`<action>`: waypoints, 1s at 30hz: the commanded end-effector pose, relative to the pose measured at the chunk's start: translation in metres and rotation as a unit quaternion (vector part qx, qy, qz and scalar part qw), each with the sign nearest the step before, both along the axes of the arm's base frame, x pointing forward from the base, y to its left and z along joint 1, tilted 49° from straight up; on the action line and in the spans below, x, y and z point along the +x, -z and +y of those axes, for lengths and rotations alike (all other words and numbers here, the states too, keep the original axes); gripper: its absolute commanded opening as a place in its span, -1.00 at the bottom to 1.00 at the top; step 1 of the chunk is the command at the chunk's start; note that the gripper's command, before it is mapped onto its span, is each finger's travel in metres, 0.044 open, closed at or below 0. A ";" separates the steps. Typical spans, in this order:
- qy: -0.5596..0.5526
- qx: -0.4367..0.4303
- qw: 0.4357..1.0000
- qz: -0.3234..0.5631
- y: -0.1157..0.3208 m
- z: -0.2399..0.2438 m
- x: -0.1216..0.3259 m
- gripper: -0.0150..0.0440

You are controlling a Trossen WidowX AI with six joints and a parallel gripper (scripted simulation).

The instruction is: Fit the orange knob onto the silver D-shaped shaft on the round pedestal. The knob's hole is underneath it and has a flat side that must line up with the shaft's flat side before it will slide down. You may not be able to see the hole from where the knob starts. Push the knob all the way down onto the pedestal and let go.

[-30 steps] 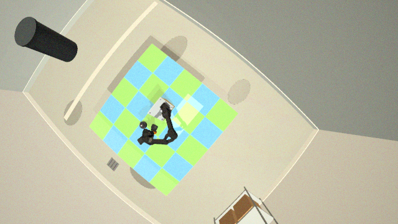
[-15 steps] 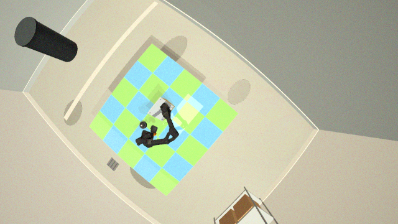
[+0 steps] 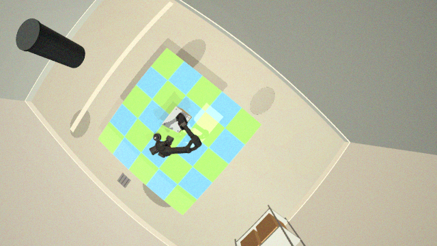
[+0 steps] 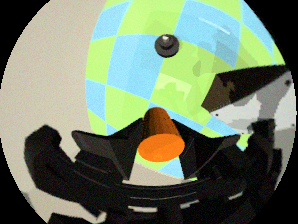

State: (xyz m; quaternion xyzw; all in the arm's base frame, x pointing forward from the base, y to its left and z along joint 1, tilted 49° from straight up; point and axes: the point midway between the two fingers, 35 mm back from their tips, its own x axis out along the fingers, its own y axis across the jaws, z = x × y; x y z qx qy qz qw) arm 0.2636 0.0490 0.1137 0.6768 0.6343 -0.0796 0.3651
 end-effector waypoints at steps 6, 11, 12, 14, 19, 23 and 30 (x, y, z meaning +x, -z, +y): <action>0.075 0.038 0.995 -0.057 -0.012 -0.016 -0.005 -0.49; 0.114 0.057 0.988 -0.088 -0.019 -0.025 -0.008 -0.49; 0.122 0.061 0.986 -0.095 -0.020 -0.027 -0.009 -0.49; 0.138 0.068 0.982 -0.107 -0.022 -0.030 -0.010 -0.49; 0.177 0.087 0.970 -0.139 -0.029 -0.039 -0.012 -0.49; 0.204 0.099 0.961 -0.160 -0.033 -0.045 -0.014 -0.49; 0.237 0.116 0.946 -0.188 -0.039 -0.052 -0.017 -0.49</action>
